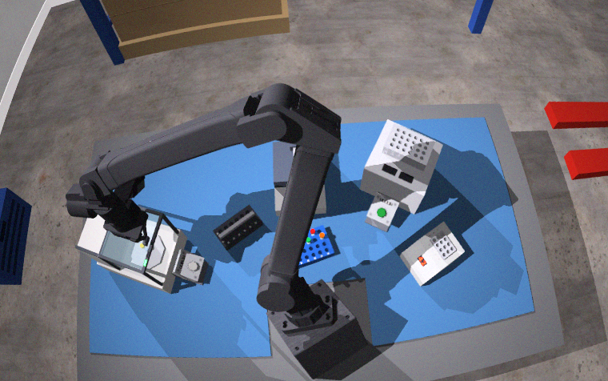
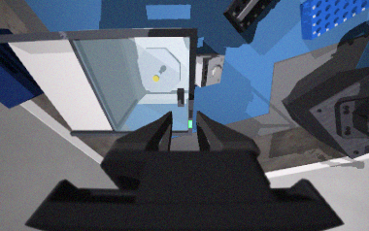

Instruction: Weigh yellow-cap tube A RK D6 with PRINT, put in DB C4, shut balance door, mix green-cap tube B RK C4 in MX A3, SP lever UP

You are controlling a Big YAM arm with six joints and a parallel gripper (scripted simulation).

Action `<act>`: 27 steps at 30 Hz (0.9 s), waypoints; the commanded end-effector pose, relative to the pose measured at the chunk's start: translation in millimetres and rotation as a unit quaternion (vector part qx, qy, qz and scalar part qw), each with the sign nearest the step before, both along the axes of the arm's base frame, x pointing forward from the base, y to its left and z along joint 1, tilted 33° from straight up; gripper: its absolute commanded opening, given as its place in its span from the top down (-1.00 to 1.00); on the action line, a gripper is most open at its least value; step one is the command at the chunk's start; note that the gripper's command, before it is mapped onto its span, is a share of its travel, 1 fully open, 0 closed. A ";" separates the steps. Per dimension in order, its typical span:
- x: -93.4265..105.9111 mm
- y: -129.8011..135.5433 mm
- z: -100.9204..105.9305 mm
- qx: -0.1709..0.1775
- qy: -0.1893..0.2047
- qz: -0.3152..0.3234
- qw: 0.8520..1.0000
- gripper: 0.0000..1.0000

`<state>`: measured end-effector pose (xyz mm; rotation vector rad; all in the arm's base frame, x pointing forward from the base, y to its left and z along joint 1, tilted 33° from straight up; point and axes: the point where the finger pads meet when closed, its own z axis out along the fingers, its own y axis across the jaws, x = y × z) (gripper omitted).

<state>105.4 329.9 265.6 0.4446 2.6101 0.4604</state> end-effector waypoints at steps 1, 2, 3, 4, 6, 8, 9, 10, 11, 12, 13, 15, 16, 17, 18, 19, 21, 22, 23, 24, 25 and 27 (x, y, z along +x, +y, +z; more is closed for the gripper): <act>6.3 5.7 -3.5 0.004 -0.002 0.001 1.000 0.40; 7.1 5.7 -3.9 0.006 -0.002 0.001 1.000 0.40; 7.1 5.7 -3.9 0.006 -0.002 0.001 1.000 0.40; 7.1 5.7 -3.9 0.006 -0.002 0.001 1.000 0.40; 8.8 7.8 -5.6 0.006 -0.002 0.001 1.000 0.40; 10.4 8.2 -11.8 0.002 -0.002 0.001 1.000 0.40; 11.2 8.6 -13.2 0.002 -0.002 0.001 1.000 0.40; 12.1 9.0 -14.6 0.002 -0.002 0.001 1.000 0.40; 12.9 9.4 -16.0 0.002 -0.002 0.001 1.000 0.40; 13.7 9.8 -17.4 0.002 -0.002 0.001 1.000 0.40; 14.5 10.1 -18.8 0.002 -0.002 0.001 1.000 0.40; 16.1 10.9 -21.7 0.002 -0.002 0.001 1.000 0.40; 16.9 10.8 -21.6 0.004 -0.002 0.001 1.000 0.40; 17.7 10.9 -22.1 0.006 -0.002 0.001 1.000 0.40; 18.5 11.4 -23.8 0.005 -0.002 0.001 1.000 0.40; 19.4 12.3 -26.7 0.003 -0.002 0.001 1.000 0.40; 19.4 12.3 -26.7 0.003 -0.002 0.001 1.000 0.40; 20.0 18.1 -16.6 0.016 -0.004 0.002 1.000 0.40; 21.0 13.3 -29.3 0.003 -0.002 0.001 1.000 0.40; 21.8 13.7 -31.6 0.002 -0.001 0.001 1.000 0.40; 22.7 14.1 -33.0 0.002 -0.002 0.001 1.000 0.40; 24.3 14.8 -35.8 0.002 -0.002 0.001 1.000 0.40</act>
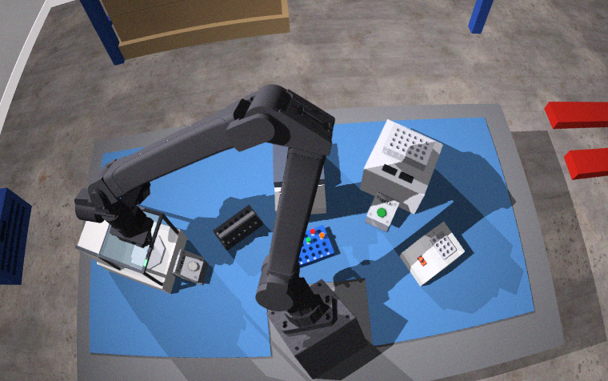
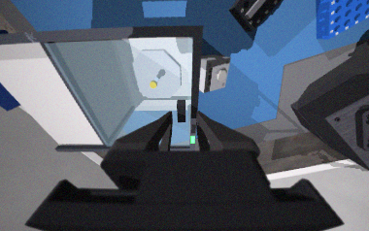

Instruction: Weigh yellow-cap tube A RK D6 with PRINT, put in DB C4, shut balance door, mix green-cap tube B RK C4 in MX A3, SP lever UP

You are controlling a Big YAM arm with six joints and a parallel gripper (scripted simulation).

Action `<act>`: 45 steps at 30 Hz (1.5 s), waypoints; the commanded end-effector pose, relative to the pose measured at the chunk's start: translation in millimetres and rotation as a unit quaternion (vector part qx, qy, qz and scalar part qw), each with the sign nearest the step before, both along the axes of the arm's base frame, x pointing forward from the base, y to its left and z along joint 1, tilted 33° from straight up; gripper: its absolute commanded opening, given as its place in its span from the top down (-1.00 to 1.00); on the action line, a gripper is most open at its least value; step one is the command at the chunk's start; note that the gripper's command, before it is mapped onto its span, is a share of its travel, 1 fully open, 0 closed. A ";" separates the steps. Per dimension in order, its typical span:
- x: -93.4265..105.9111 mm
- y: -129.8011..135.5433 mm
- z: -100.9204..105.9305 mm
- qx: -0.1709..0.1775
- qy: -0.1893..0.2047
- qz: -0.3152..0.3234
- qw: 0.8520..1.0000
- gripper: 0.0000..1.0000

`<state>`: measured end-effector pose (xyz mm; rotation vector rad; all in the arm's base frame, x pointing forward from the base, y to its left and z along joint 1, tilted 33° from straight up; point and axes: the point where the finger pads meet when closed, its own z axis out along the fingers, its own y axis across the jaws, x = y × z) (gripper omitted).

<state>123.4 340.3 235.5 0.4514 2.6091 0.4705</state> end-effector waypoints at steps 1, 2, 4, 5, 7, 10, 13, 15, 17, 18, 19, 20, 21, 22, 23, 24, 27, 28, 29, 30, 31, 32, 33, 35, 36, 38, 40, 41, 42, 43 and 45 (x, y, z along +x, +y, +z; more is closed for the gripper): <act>7.1 4.8 -7.1 -0.002 -0.002 0.002 1.000 0.40; 7.9 5.2 -8.5 -0.002 -0.002 0.002 1.000 0.40; 9.5 6.0 -11.3 -0.002 -0.002 0.002 1.000 0.40; 10.5 10.2 -3.5 0.006 -0.004 0.002 1.000 0.40; 6.9 13.6 11.7 0.025 -0.007 0.008 1.000 0.40; 6.5 13.8 11.5 0.025 -0.007 0.008 1.000 0.40; 5.8 10.7 5.2 0.015 -0.004 0.004 1.000 0.40; 5.8 10.7 5.2 0.015 -0.004 0.004 1.000 0.40; 5.8 10.7 5.2 0.015 -0.004 0.004 1.000 0.40; 5.8 10.7 5.2 0.015 -0.004 0.004 1.000 0.40; 5.8 10.7 5.2 0.015 -0.004 0.004 1.000 0.40; 5.8 10.7 5.2 0.015 -0.004 0.004 1.000 0.40; 5.8 10.7 5.2 0.015 -0.004 0.004 1.000 0.40; 5.8 10.7 5.2 0.015 -0.004 0.004 1.000 0.40; 5.8 10.7 5.2 0.015 -0.004 0.004 1.000 0.40; 5.8 10.7 5.2 0.015 -0.004 0.004 1.000 0.40; 5.8 10.7 5.2 0.015 -0.004 0.004 1.000 0.40; 5.8 10.7 5.2 0.015 -0.004 0.004 1.000 0.40; 5.8 10.7 5.2 0.015 -0.004 0.004 1.000 0.40; 5.8 10.7 5.2 0.015 -0.004 0.004 1.000 0.40; 5.8 10.7 5.2 0.015 -0.004 0.004 1.000 0.40; 5.8 10.7 5.2 0.015 -0.004 0.004 1.000 0.40; 5.8 10.7 5.2 0.015 -0.004 0.004 1.000 0.40; 5.8 10.7 5.2 0.015 -0.004 0.004 1.000 0.40; 5.8 10.7 5.2 0.015 -0.004 0.004 1.000 0.40; 5.8 10.7 5.2 0.015 -0.004 0.004 1.000 0.40; 5.8 10.7 5.2 0.015 -0.004 0.004 1.000 0.40; 5.8 10.7 5.2 0.015 -0.004 0.004 1.000 0.40; 5.8 10.7 5.2 0.015 -0.004 0.004 1.000 0.40; 5.8 10.7 5.2 0.015 -0.004 0.004 1.000 0.40; 5.8 10.7 5.2 0.015 -0.004 0.004 1.000 0.40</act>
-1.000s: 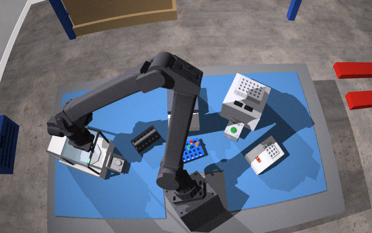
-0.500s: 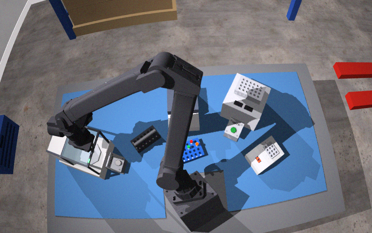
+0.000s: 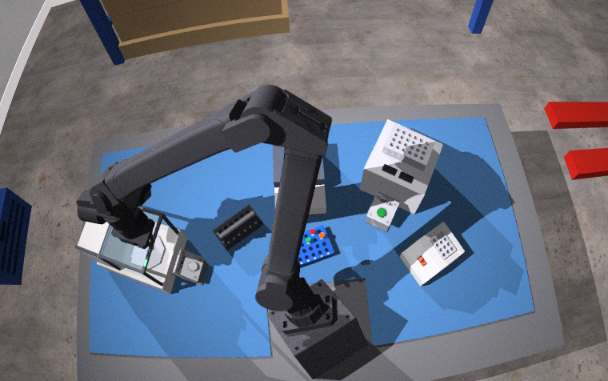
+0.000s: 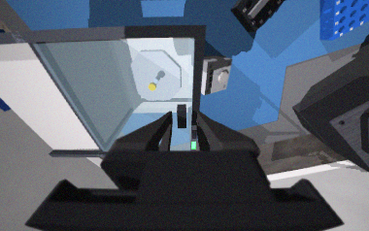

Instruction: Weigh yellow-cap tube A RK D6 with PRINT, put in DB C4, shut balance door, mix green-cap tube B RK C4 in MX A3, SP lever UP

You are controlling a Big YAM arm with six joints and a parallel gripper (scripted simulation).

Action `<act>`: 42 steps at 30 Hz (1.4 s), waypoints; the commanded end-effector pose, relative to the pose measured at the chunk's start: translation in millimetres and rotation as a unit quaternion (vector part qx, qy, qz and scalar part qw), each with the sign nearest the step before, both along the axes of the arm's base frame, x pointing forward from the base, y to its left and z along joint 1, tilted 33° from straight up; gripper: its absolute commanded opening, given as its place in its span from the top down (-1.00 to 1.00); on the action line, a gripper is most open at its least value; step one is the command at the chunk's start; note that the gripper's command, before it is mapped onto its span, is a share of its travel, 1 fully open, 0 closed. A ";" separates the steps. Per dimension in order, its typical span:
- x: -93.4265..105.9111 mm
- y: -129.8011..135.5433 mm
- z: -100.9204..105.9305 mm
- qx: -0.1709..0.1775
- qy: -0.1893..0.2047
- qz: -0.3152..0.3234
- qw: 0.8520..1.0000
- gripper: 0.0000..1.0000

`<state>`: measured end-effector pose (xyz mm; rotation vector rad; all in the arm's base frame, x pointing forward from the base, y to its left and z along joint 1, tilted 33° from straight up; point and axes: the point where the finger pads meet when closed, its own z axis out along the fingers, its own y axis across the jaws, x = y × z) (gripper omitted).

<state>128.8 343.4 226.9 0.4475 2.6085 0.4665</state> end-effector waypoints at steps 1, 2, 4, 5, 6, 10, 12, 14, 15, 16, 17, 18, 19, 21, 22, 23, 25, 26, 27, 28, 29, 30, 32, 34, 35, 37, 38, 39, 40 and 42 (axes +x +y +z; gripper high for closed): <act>0.5 7.6 13.8 0.016 -0.003 0.003 1.000 0.40; 0.5 7.6 13.8 0.016 -0.003 0.003 1.000 0.40; 0.5 7.6 13.8 0.016 -0.003 0.003 1.000 0.40; 0.5 7.6 13.8 0.016 -0.003 0.003 1.000 0.40; 0.5 7.6 13.8 0.016 -0.003 0.003 1.000 0.40; 0.5 7.7 13.7 0.016 -0.003 0.003 1.000 0.88; 0.5 7.7 13.7 0.016 -0.003 0.003 1.000 0.88; 0.5 7.7 13.7 0.016 -0.003 0.003 1.000 0.88; 0.5 7.7 13.7 0.016 -0.003 0.003 1.000 0.88; 0.5 7.7 13.7 0.016 -0.003 0.003 1.000 0.88; 0.5 7.7 13.7 0.016 -0.003 0.003 1.000 0.88; 0.5 7.7 13.7 0.016 -0.003 0.003 1.000 0.88; 0.5 7.7 13.7 0.016 -0.003 0.003 1.000 0.88; 0.5 7.7 13.7 0.016 -0.003 0.003 1.000 0.88; 0.5 7.7 13.7 0.016 -0.003 0.003 1.000 0.88; 0.5 7.7 13.7 0.016 -0.003 0.003 1.000 0.88; 0.5 7.7 13.7 0.016 -0.003 0.003 1.000 0.88; 1.4 10.8 17.7 0.015 -0.004 0.007 1.000 0.88; 2.8 15.8 20.0 0.015 -0.004 0.007 1.000 0.88; 3.5 16.4 20.3 0.015 -0.004 0.006 1.000 0.88; 4.1 17.0 20.6 0.015 -0.004 0.005 1.000 0.88; 5.0 17.5 21.0 0.014 -0.004 0.004 1.000 0.88; 5.3 19.1 21.6 0.014 -0.004 0.005 1.000 0.88; 5.3 19.1 21.6 0.014 -0.004 0.005 1.000 0.88; 4.6 19.5 23.8 0.016 -0.004 0.006 1.000 0.88; 5.8 21.4 22.5 0.013 -0.003 0.005 1.000 0.88; 6.2 22.3 23.0 0.013 -0.003 0.005 1.000 0.88; 6.7 23.4 23.5 0.014 -0.003 0.004 1.000 0.88; 7.0 24.2 23.9 0.014 -0.003 0.004 1.000 0.88; 7.4 25.6 24.5 0.013 -0.003 0.004 1.000 0.88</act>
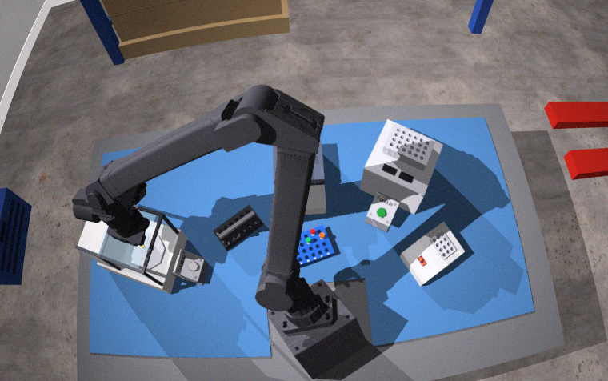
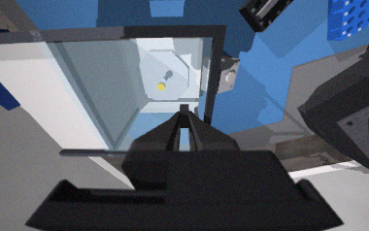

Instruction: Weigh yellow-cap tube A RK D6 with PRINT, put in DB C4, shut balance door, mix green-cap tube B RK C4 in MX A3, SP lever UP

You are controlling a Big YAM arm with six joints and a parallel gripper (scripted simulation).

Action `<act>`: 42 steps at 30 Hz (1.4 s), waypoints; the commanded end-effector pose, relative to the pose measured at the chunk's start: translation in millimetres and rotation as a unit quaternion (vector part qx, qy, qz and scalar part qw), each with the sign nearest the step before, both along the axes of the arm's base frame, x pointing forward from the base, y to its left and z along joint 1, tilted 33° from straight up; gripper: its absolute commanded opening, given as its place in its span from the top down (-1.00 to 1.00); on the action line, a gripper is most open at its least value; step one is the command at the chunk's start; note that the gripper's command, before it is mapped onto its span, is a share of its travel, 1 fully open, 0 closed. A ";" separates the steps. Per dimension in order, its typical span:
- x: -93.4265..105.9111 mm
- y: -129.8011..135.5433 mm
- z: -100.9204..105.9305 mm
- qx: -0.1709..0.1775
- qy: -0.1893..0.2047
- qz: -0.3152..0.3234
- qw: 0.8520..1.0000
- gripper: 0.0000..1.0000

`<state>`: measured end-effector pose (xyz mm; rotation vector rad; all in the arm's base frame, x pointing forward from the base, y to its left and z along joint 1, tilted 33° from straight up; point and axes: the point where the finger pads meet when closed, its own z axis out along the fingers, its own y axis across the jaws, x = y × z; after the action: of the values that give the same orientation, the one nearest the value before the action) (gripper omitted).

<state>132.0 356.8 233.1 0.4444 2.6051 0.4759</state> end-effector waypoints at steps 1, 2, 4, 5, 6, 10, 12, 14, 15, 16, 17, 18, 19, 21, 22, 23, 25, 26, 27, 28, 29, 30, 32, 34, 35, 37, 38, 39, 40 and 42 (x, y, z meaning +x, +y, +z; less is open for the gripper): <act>4.3 13.2 18.7 0.010 -0.001 0.003 1.000 0.88; 4.4 14.4 19.2 0.011 -0.001 0.003 1.000 0.88; 4.9 15.8 19.8 0.010 -0.001 0.003 1.000 0.88; 5.1 16.7 20.2 0.010 -0.001 0.003 1.000 0.88; 5.4 17.8 20.7 0.010 -0.001 0.003 1.000 0.88; 5.1 19.0 24.0 0.014 -0.001 0.003 1.000 0.88; 6.2 21.2 22.1 0.010 -0.001 0.003 1.000 0.88; 7.1 23.3 23.2 0.011 -0.001 0.003 1.000 0.88; 7.2 24.1 23.5 0.010 -0.001 0.003 1.000 0.88; 7.3 24.9 23.9 0.010 -0.001 0.003 1.000 0.88; 7.6 25.8 24.3 0.010 -0.001 0.003 1.000 0.88; 7.8 26.7 24.6 0.010 -0.001 0.003 1.000 0.88; 7.8 27.7 25.0 0.011 -0.001 0.003 1.000 0.88; 8.4 29.3 25.7 0.010 -0.001 0.003 1.000 0.88; 8.6 30.2 26.1 0.010 -0.001 0.003 1.000 0.88; 8.9 31.0 26.5 0.010 -0.001 0.003 1.000 0.88; 9.1 31.9 26.9 0.010 -0.001 0.003 1.000 0.88; 9.1 31.9 26.9 0.010 -0.001 0.003 1.000 0.88; 8.6 32.4 30.0 0.014 -0.001 0.003 1.000 0.88; 9.3 33.7 27.6 0.010 -0.001 0.003 1.000 0.88; 9.6 34.5 28.0 0.010 -0.001 0.003 1.000 0.88; 10.3 35.5 28.5 0.010 -0.001 0.003 1.000 0.88; 10.6 37.3 29.3 0.010 -0.001 0.003 1.000 0.88; 11.0 39.1 30.0 0.010 -0.001 0.003 1.000 0.88; 11.2 40.0 30.4 0.010 -0.001 0.003 1.000 0.88; 11.5 41.8 31.1 0.010 -0.001 0.003 1.000 0.88; 11.8 42.6 31.5 0.010 -0.001 0.003 1.000 0.88; 12.1 43.4 31.9 0.010 -0.001 0.003 1.000 0.88; 12.3 44.3 32.3 0.010 -0.001 0.003 1.000 0.88; 12.5 45.2 32.6 0.010 -0.001 0.003 1.000 0.88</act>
<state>140.6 390.6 248.2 0.4439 2.6048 0.4753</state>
